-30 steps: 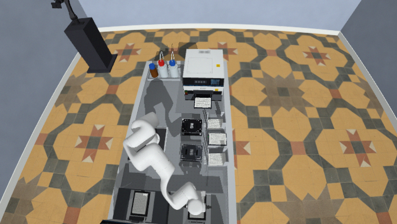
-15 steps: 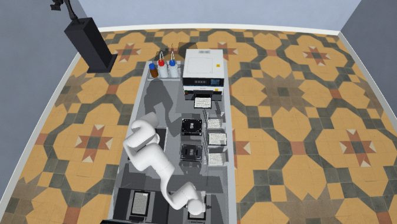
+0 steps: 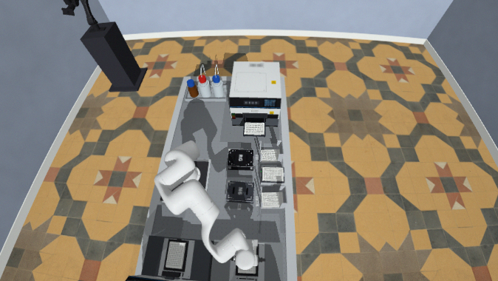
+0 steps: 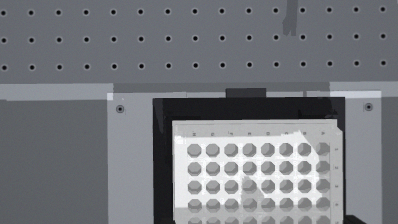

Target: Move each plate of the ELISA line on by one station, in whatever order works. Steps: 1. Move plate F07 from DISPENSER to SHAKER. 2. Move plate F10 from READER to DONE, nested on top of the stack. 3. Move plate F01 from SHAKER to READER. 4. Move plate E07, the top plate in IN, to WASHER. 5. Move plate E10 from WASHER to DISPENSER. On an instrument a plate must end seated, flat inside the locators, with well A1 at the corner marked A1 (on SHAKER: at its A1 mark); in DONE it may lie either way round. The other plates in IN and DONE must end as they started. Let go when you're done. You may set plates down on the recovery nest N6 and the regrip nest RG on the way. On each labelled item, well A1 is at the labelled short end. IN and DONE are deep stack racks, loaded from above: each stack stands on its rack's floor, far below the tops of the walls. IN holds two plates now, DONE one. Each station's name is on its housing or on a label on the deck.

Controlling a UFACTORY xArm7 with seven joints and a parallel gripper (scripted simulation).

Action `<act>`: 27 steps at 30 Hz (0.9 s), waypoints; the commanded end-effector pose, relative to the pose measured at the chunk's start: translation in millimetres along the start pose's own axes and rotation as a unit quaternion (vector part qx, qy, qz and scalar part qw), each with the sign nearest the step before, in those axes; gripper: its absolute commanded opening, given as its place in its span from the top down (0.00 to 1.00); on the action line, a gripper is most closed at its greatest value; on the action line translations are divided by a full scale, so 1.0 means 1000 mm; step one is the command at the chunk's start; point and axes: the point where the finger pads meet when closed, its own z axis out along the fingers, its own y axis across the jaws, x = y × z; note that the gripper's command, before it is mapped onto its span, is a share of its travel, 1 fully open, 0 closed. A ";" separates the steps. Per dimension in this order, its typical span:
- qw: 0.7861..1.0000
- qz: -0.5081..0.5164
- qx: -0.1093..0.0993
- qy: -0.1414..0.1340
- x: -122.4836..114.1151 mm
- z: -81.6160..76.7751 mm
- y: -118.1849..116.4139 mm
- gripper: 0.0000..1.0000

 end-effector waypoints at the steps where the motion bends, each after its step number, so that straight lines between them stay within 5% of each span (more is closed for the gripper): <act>1: 1.000 0.000 -0.002 -0.002 -0.001 -0.001 0.001 1.00; 27: 1.000 0.000 -0.002 -0.002 -0.001 0.006 0.001 1.00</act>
